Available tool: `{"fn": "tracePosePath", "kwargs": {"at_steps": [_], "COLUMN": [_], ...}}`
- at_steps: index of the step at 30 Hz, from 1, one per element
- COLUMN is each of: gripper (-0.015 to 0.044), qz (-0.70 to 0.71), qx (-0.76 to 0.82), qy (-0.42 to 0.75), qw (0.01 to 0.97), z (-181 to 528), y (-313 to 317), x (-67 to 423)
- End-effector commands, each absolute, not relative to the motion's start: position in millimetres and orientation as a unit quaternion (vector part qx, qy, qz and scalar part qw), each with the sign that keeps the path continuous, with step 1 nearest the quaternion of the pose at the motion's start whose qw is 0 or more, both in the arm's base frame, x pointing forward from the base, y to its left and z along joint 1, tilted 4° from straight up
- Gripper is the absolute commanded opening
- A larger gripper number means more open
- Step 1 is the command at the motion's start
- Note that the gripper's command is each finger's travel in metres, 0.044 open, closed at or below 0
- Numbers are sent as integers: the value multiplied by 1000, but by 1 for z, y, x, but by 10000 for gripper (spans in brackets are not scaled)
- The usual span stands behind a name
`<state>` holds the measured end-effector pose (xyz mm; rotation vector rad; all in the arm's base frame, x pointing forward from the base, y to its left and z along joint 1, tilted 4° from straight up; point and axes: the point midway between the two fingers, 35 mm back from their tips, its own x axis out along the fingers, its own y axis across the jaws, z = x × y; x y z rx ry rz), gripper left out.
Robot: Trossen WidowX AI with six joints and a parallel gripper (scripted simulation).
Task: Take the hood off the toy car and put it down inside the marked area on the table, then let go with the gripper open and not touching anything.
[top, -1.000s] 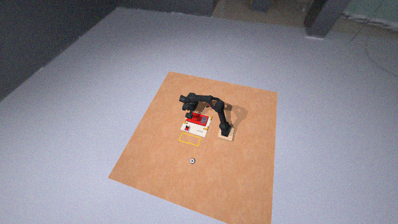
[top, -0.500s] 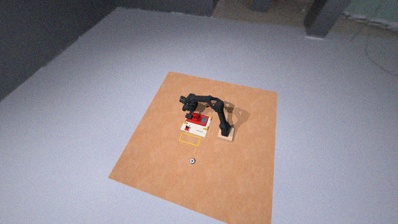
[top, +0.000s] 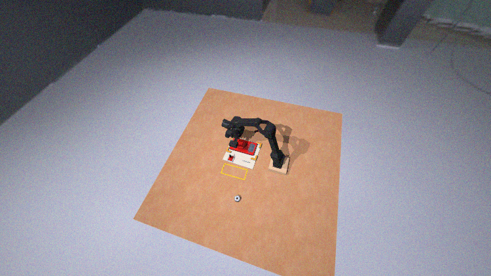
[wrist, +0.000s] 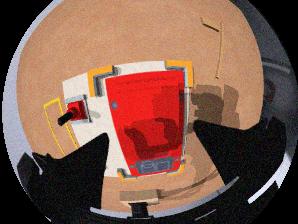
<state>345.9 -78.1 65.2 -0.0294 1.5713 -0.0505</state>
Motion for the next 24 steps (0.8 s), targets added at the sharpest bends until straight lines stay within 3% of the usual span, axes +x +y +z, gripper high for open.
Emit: {"fn": "tracePosePath", "kwargs": {"at_steps": [1,24], "gripper": [440,440], "qz": [-23,-23], "qx": [-15,-15], "qy": [709,709], "qw": [705,705], "z": [61,45], "y": [-79,-81], "x": [345,344]}}
